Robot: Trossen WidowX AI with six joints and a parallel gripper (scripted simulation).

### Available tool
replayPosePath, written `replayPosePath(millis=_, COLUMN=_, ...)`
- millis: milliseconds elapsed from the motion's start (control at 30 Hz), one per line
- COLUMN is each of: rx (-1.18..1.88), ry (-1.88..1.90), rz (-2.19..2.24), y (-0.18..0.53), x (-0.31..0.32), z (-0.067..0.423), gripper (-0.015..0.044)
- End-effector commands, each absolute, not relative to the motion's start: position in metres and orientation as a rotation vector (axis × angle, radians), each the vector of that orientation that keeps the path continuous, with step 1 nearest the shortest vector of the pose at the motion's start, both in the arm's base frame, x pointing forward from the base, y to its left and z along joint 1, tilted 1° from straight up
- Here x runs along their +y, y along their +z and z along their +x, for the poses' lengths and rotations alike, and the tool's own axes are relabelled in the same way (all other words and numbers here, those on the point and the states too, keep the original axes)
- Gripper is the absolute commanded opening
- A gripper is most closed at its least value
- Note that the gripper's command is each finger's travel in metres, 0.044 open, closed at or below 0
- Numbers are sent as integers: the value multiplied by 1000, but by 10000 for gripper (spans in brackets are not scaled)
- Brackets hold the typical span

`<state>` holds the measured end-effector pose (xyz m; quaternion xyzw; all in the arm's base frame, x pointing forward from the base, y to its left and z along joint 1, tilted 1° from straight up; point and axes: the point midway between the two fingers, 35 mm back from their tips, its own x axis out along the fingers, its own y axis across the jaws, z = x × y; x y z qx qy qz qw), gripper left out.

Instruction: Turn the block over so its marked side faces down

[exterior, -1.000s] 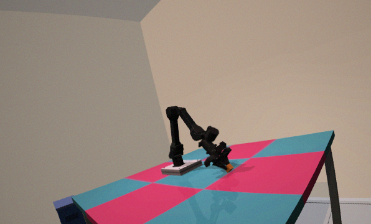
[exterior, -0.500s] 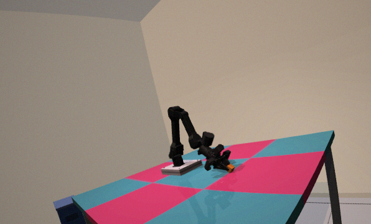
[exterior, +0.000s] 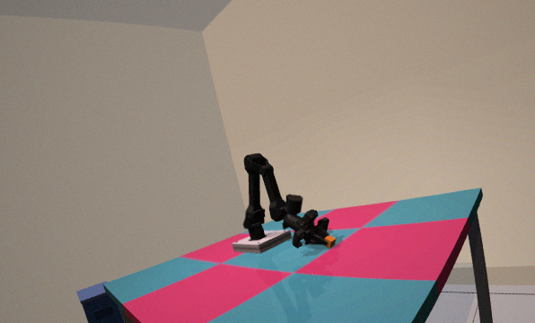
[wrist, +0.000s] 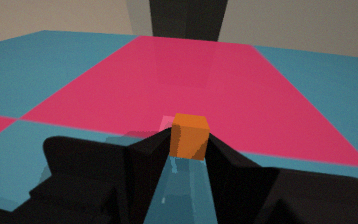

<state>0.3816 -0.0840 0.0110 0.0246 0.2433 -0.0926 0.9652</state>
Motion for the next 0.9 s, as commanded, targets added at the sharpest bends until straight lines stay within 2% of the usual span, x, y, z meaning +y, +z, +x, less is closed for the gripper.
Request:
replayPosePath(millis=0, rx=474, ry=-185, rz=52, y=13, x=-83, z=381, gripper=0)
replayPosePath(millis=400, rx=474, ry=-185, rz=52, y=13, x=-83, z=381, gripper=0)
replayPosePath(millis=867, rx=474, ry=-185, rz=52, y=13, x=-83, z=381, gripper=368)
